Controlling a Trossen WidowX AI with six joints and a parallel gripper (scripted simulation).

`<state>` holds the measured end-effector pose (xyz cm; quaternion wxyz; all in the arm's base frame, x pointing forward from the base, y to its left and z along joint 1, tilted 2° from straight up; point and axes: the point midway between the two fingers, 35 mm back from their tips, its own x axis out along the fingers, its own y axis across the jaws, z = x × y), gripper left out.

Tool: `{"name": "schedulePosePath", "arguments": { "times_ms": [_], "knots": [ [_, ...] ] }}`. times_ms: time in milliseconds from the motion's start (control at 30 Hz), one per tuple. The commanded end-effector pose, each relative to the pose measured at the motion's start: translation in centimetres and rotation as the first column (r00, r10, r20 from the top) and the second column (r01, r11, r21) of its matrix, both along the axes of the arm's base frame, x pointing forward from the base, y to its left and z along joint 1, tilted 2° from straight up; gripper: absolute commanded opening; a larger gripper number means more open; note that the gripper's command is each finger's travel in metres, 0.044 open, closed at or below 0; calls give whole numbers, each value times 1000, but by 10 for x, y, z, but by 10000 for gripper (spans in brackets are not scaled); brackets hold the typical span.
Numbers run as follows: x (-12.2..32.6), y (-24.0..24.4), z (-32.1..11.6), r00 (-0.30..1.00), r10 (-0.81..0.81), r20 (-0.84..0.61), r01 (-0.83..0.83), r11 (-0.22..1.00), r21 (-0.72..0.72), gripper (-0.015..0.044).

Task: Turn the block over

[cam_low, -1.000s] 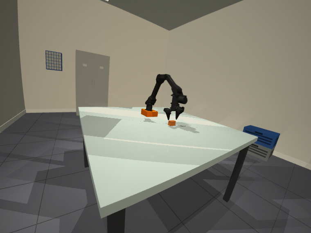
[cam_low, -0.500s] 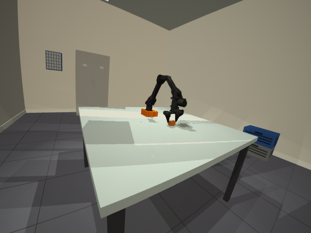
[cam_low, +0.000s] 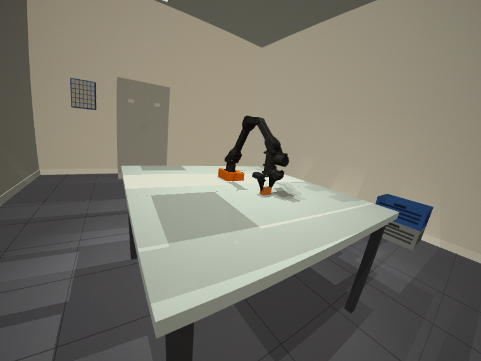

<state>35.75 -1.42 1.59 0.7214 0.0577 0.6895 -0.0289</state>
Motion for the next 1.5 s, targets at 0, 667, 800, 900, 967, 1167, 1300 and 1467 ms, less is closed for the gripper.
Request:
{"name": "schedulePosePath", "arguments": {
  "times_ms": [0,667,800,900,967,1167,1300,1467],
  "knots": [
    [0,0,0,1000,-3,1,3,1000,1,235],
    [-1,-1,30,1000,-3,1,3,1000,1,0],
    [0,-1,27,999,-5,38,6,1000,-5,0],
    [1,-1,25,996,-7,83,8,1000,-12,0],
    [1,-1,23,994,-8,113,10,1000,-16,0],
    [2,-1,20,979,-9,204,15,1000,-28,0],
    [2,-1,18,965,-9,263,19,999,-35,0],
    [1,-1,17,942,-9,336,25,999,-42,0]
  ]
}}
